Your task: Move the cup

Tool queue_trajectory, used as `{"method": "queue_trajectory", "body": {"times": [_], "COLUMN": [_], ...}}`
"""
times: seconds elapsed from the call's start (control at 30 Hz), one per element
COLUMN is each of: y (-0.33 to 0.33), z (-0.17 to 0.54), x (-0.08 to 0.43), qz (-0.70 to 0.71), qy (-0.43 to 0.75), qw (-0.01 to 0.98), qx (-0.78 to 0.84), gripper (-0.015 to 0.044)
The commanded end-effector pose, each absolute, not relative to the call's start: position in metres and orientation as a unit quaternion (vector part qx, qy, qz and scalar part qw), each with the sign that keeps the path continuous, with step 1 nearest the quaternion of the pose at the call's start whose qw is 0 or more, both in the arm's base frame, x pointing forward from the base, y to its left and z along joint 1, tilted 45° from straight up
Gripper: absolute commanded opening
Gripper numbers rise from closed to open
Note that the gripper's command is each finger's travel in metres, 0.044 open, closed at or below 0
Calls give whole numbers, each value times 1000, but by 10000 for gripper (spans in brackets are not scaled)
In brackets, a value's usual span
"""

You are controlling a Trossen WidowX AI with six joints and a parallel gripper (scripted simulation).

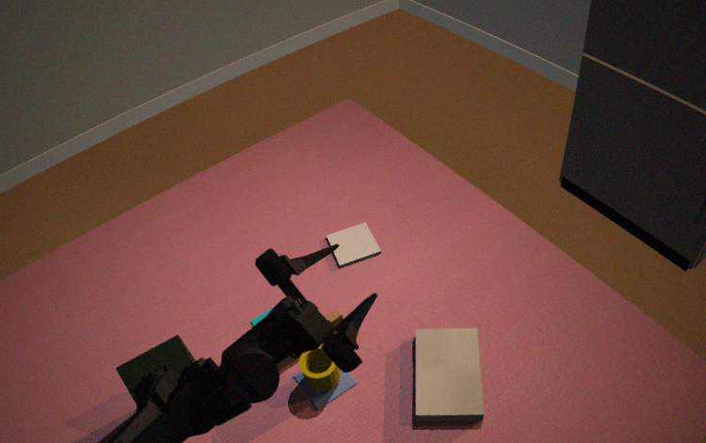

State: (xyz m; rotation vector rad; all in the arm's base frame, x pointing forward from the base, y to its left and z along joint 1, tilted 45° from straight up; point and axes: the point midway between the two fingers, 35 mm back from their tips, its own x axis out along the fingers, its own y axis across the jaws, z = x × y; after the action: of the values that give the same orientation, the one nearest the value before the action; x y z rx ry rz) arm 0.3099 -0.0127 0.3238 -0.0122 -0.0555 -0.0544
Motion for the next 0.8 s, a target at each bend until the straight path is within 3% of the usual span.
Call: {"method": "queue_trajectory", "body": {"times": [0.0,0.13,0.27,0.43,0.57,0.77], "y": [-14,-29,-46,-68,-85,-88], "z": [320,243,160,97,86,87], "x": [312,331,318,268,228,227], "qz": [-30,-77,-92,-43,40,57], "qy": [-19,171,394,626,745,758], "qw": [999,979,891,687,472,431], "qx": [-9,-86,-206,-366,-470,-485], "gripper": [374,269,166,166,166,166]}}
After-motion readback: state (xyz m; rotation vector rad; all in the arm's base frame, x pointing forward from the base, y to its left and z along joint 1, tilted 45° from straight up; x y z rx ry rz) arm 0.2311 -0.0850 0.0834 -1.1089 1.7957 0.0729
